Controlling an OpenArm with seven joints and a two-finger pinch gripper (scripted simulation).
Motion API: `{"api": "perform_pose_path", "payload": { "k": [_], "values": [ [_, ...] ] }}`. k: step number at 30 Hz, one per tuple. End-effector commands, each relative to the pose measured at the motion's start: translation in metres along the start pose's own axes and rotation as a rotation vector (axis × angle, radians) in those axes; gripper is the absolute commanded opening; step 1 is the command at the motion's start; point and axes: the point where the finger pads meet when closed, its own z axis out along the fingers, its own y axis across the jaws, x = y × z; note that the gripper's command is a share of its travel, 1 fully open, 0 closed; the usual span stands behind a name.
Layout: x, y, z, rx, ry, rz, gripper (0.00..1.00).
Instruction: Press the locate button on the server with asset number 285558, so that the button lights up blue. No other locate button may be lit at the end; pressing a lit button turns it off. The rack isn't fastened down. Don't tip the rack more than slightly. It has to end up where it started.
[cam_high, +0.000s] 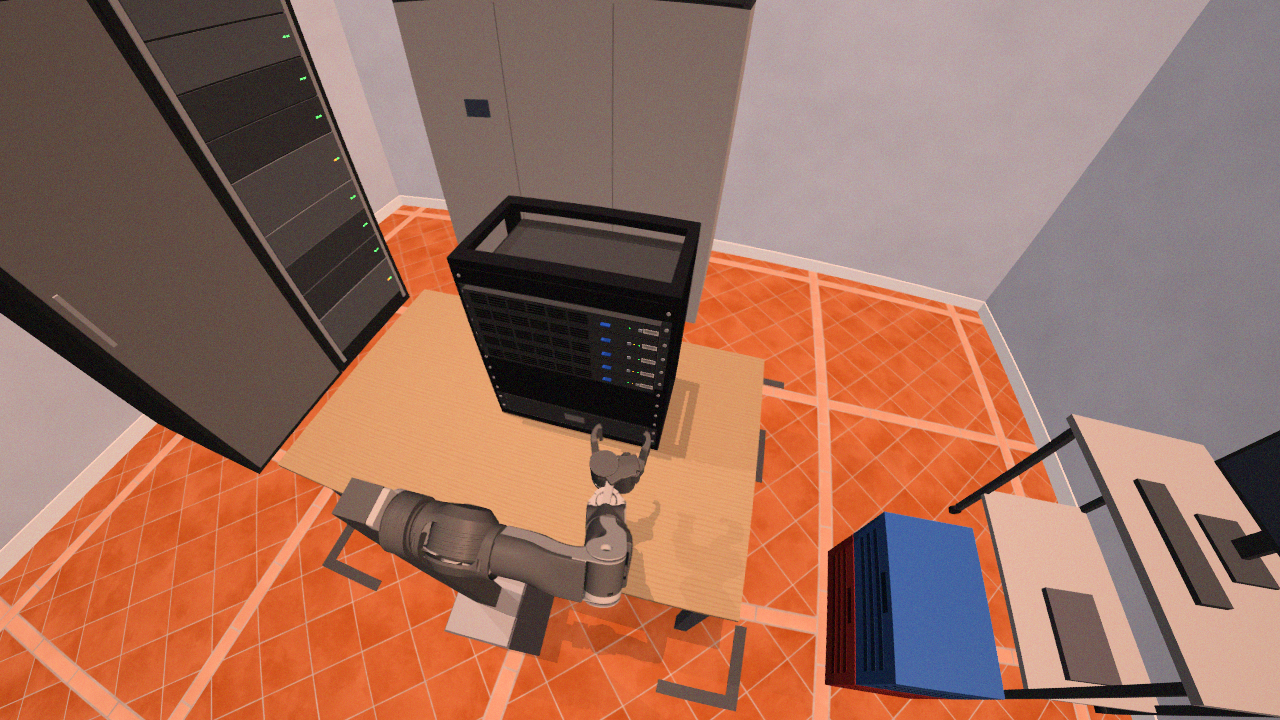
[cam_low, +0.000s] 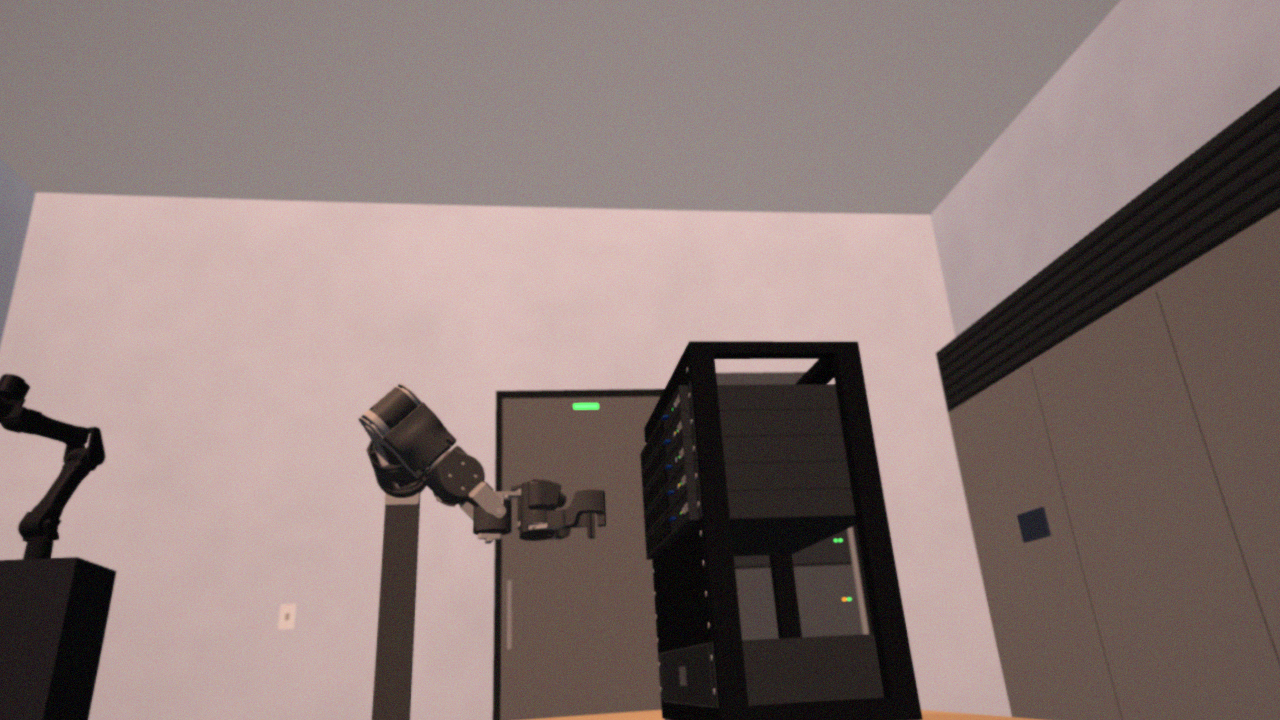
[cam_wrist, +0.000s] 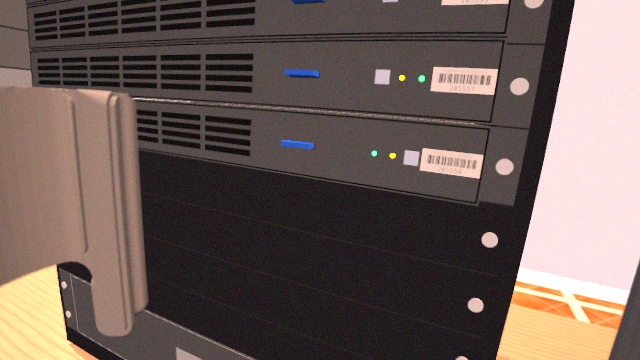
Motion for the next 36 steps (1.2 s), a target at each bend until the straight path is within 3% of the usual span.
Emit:
{"api": "perform_pose_path", "payload": {
  "k": [1, 11, 36],
  "values": [
    [0.001, 0.006, -0.001, -0.026, 0.004, 0.004, 0.6],
    [0.003, 0.016, -0.004, -0.075, 0.008, 0.02, 0.6],
    [0.004, 0.018, -0.004, -0.076, 0.008, 0.018, 0.6]
  ]
}}
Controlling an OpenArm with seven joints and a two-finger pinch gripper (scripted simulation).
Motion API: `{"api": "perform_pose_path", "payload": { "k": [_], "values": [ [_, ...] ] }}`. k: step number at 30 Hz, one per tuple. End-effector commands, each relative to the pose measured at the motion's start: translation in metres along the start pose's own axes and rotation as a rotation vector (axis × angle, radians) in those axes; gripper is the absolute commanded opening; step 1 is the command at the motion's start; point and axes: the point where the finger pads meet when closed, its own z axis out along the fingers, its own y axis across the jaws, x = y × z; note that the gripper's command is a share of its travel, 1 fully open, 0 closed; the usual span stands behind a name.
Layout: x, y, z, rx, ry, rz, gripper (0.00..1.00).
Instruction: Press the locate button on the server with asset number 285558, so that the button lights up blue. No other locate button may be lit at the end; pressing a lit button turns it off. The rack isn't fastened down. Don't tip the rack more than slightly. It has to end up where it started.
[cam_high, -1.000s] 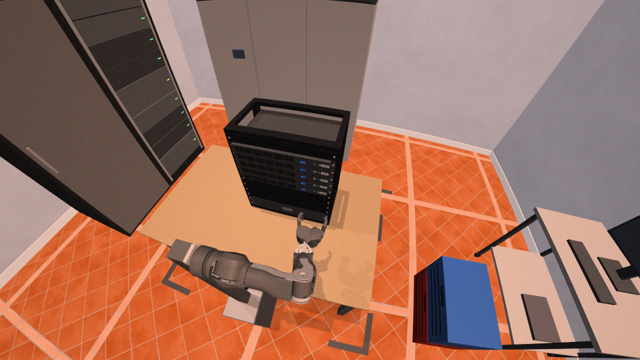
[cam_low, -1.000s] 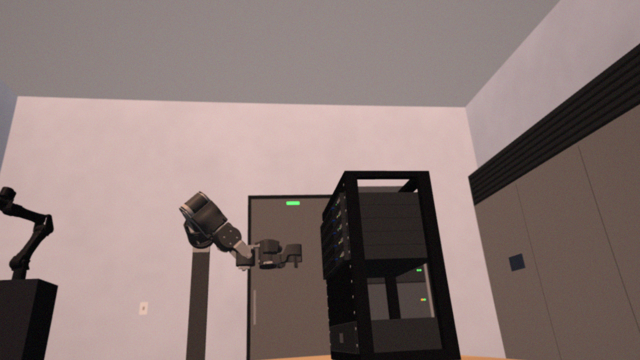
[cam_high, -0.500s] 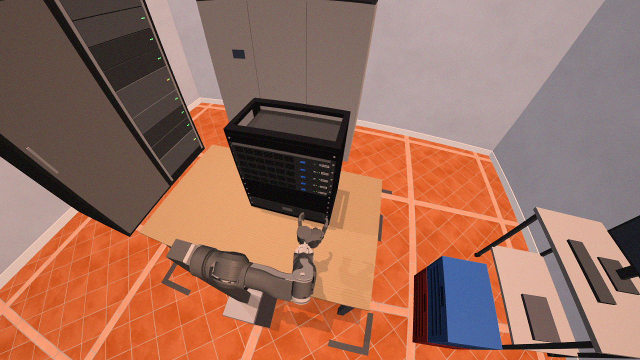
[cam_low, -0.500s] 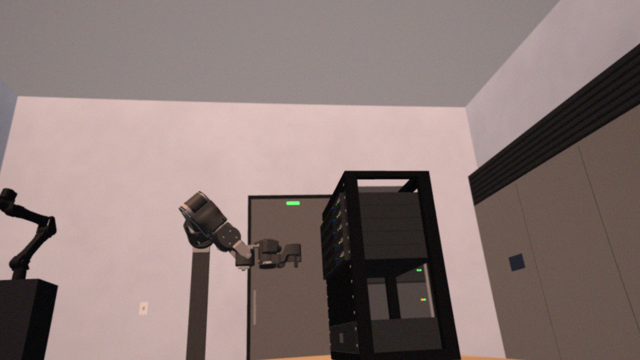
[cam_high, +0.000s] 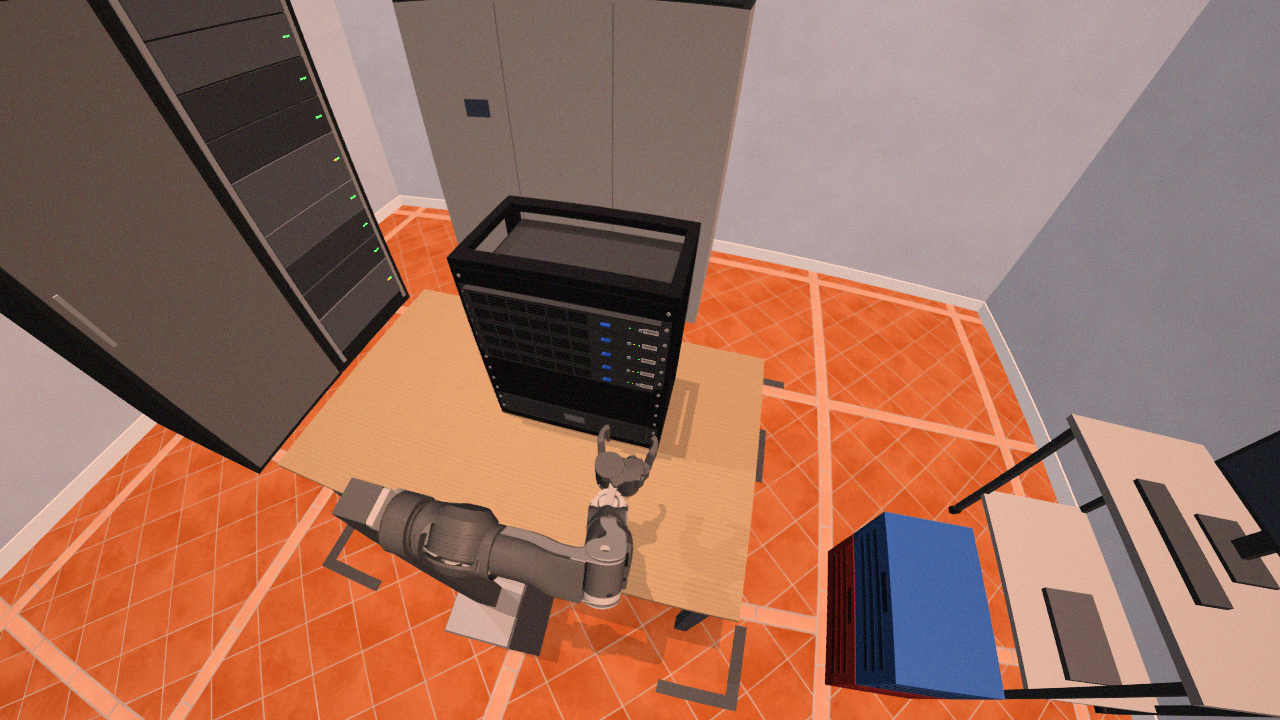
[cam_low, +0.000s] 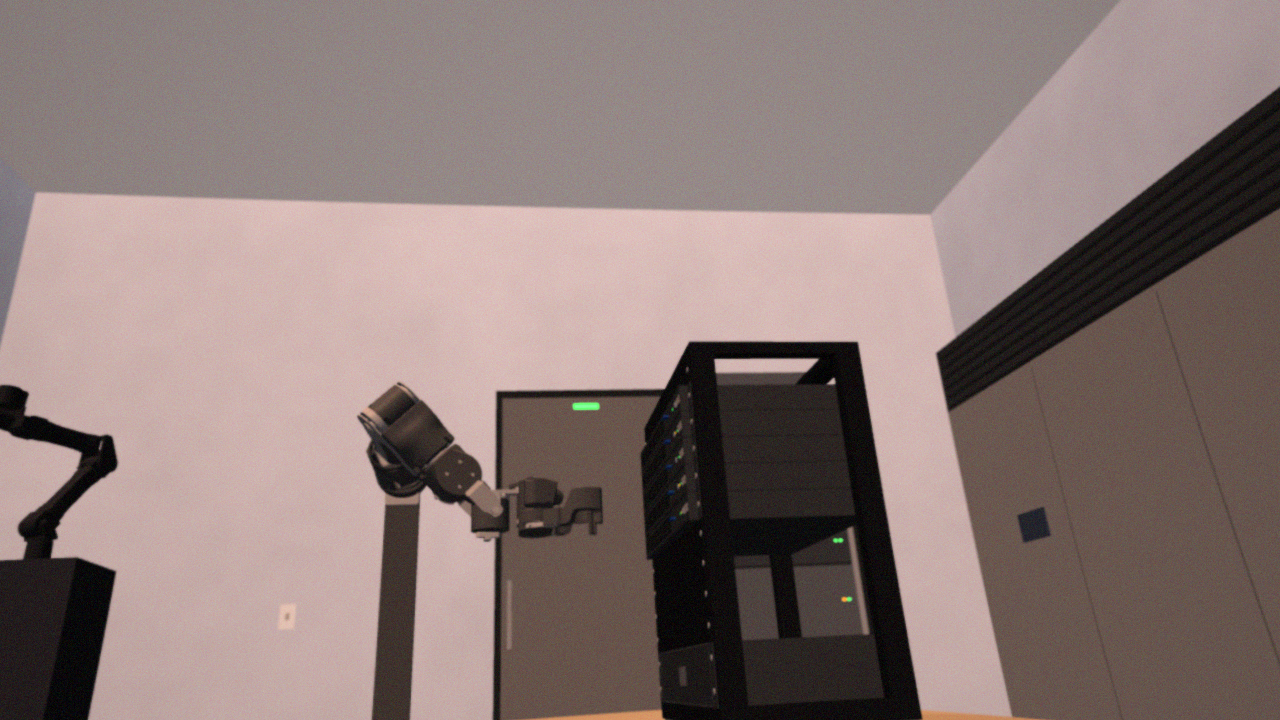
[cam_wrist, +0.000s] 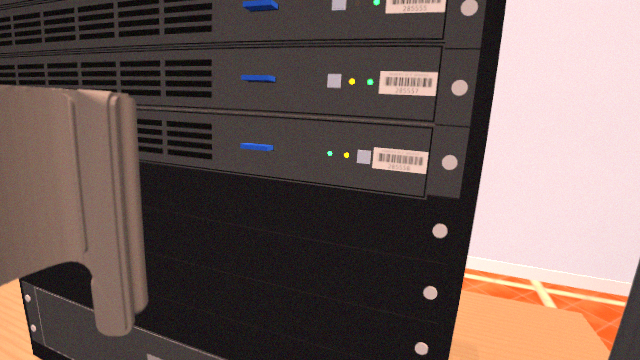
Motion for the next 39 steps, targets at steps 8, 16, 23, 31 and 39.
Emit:
{"api": "perform_pose_path", "payload": {
  "k": [8, 16, 23, 31, 39],
  "values": [
    [0.002, 0.001, 0.001, 0.003, 0.005, -0.002, 0.6],
    [0.002, 0.001, 0.001, 0.003, 0.005, -0.002, 0.6],
    [0.002, 0.001, 0.008, 0.003, 0.005, -0.002, 0.6],
    [0.002, 0.001, 0.018, 0.003, 0.005, -0.002, 0.6],
    [0.002, 0.001, 0.034, 0.003, 0.005, -0.002, 0.6]
  ]
}}
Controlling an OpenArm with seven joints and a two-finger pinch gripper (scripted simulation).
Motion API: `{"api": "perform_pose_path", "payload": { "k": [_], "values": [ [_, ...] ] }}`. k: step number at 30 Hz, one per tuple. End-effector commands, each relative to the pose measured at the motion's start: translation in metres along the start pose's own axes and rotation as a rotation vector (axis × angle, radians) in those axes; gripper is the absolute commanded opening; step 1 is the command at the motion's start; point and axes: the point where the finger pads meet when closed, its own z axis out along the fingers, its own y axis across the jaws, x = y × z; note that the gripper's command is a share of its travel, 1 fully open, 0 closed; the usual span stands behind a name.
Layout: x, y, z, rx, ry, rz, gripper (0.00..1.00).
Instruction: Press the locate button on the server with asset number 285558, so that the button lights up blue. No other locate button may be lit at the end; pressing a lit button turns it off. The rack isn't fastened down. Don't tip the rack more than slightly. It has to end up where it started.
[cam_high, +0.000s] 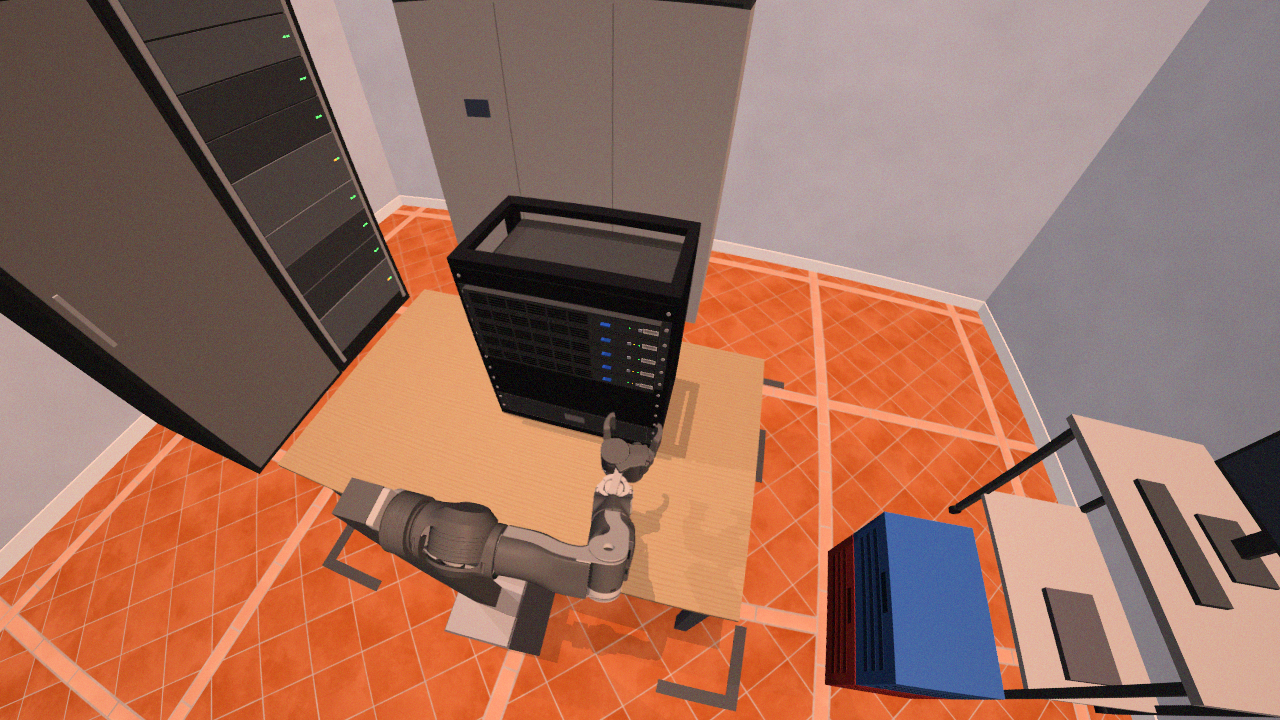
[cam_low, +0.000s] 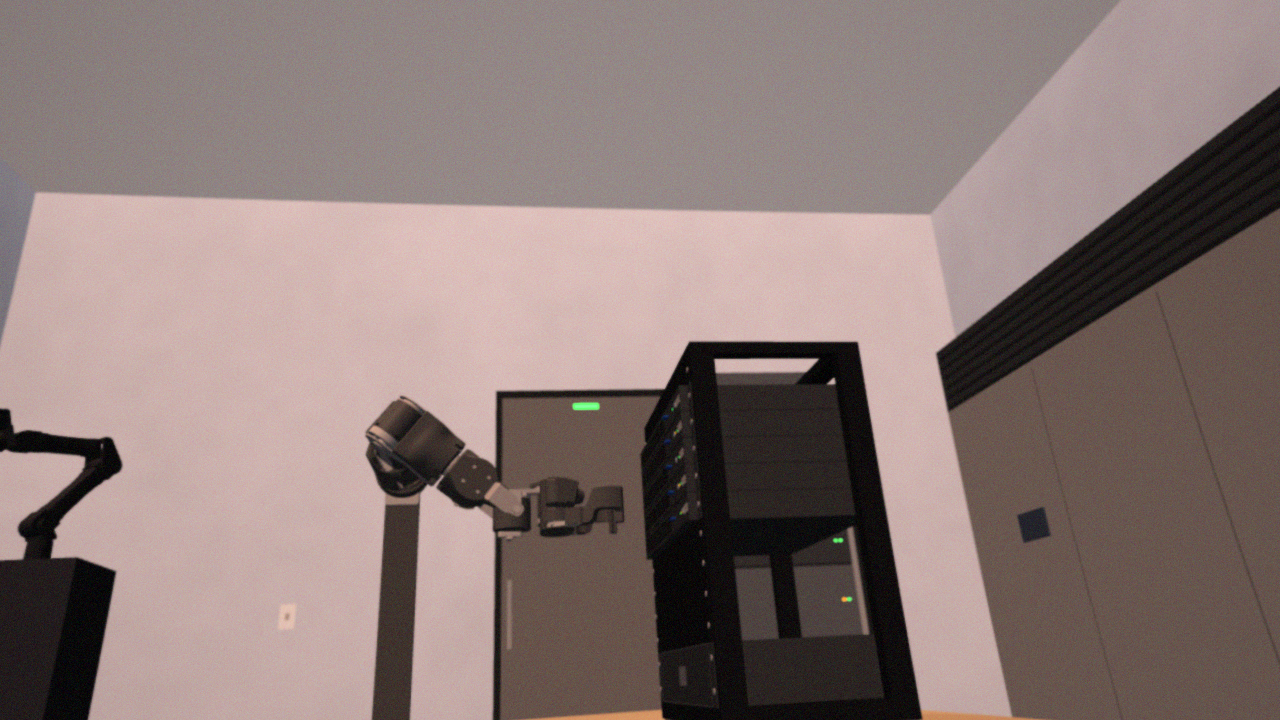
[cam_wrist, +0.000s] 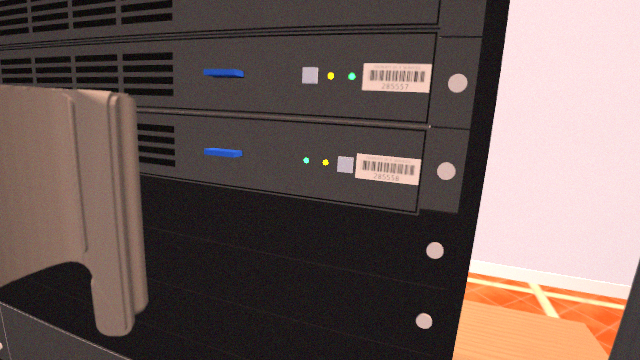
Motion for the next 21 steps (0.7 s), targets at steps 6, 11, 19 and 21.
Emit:
{"api": "perform_pose_path", "payload": {
  "k": [6, 11, 19, 21],
  "values": [
    [0.002, -0.002, 0.013, 0.01, 0.0, -0.004, 0.6],
    [0.002, -0.002, 0.019, 0.01, 0.0, -0.004, 0.6],
    [0.002, -0.002, 0.027, 0.01, 0.0, -0.004, 0.6],
    [0.002, -0.002, 0.028, 0.01, 0.0, -0.004, 0.6]
  ]
}}
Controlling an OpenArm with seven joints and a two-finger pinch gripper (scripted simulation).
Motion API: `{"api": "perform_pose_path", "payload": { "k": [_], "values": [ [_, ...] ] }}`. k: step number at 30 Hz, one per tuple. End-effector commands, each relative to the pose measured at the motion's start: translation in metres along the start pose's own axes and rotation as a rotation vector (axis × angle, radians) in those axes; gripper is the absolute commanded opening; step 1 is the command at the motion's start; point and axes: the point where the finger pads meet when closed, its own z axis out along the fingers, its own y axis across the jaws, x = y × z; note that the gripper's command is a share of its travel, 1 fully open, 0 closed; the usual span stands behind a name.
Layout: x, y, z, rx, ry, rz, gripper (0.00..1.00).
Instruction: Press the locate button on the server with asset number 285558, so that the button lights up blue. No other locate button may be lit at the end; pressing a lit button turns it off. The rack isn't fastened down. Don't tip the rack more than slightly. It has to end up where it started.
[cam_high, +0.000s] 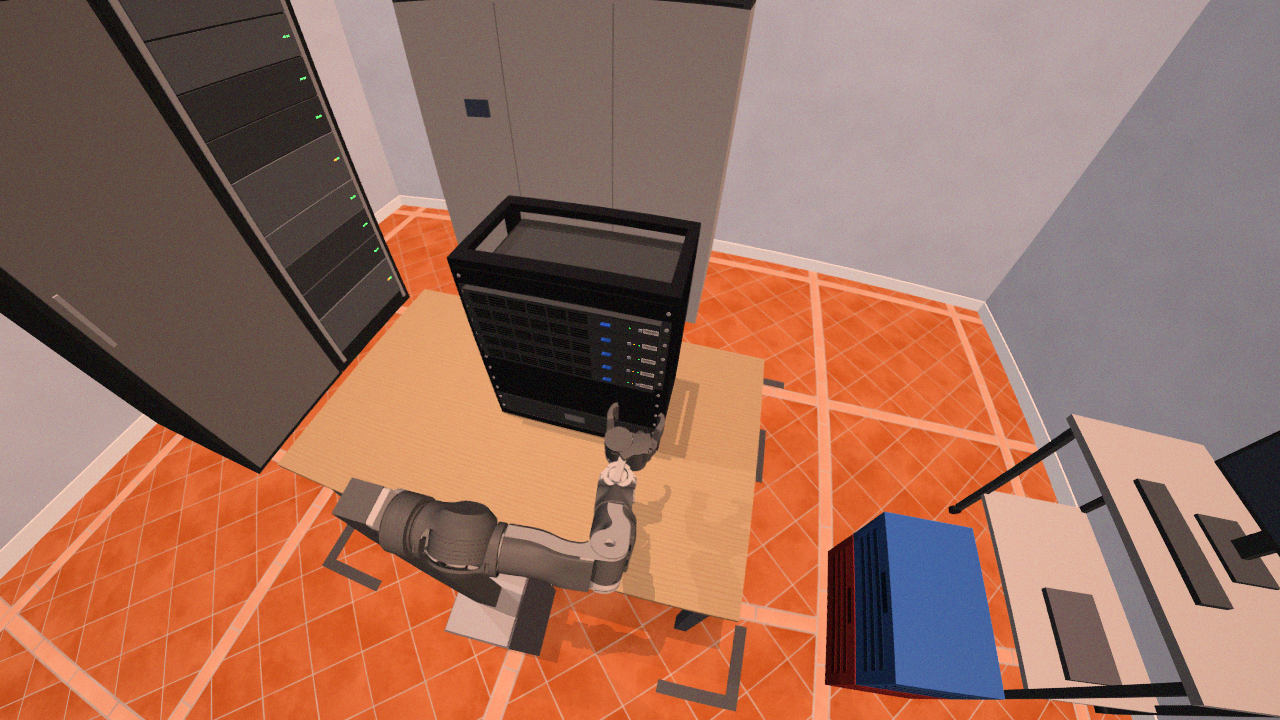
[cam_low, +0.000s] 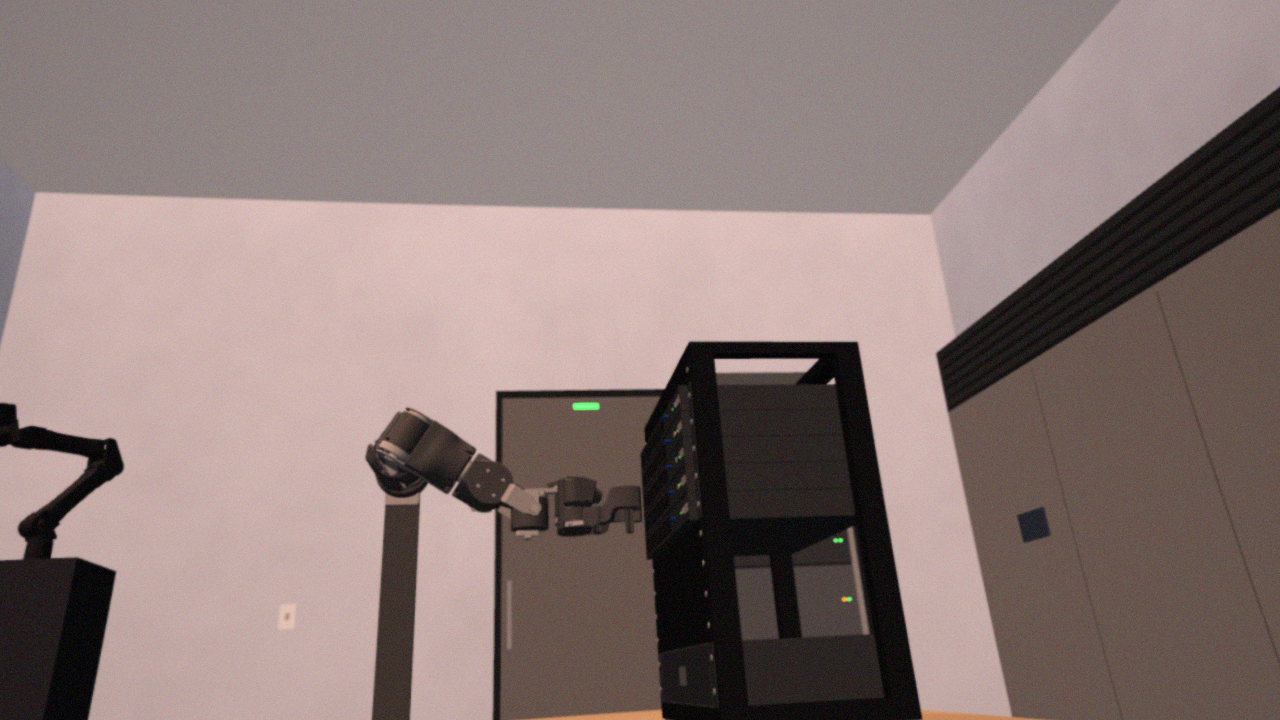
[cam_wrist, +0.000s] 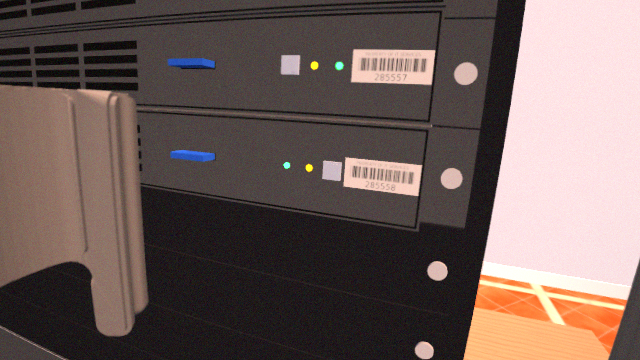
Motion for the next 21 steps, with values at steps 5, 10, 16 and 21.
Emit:
{"api": "perform_pose_path", "payload": {
  "k": [5, 10, 16, 21],
  "values": [
    [0.002, -0.001, 0.002, 0.007, 0.005, -0.001, 0.6],
    [0.002, -0.001, 0.006, 0.007, 0.005, -0.001, 0.6],
    [0.002, -0.001, 0.019, 0.007, 0.005, -0.001, 0.6],
    [0.002, -0.001, 0.027, 0.007, 0.005, -0.001, 0.6]
  ]
}}
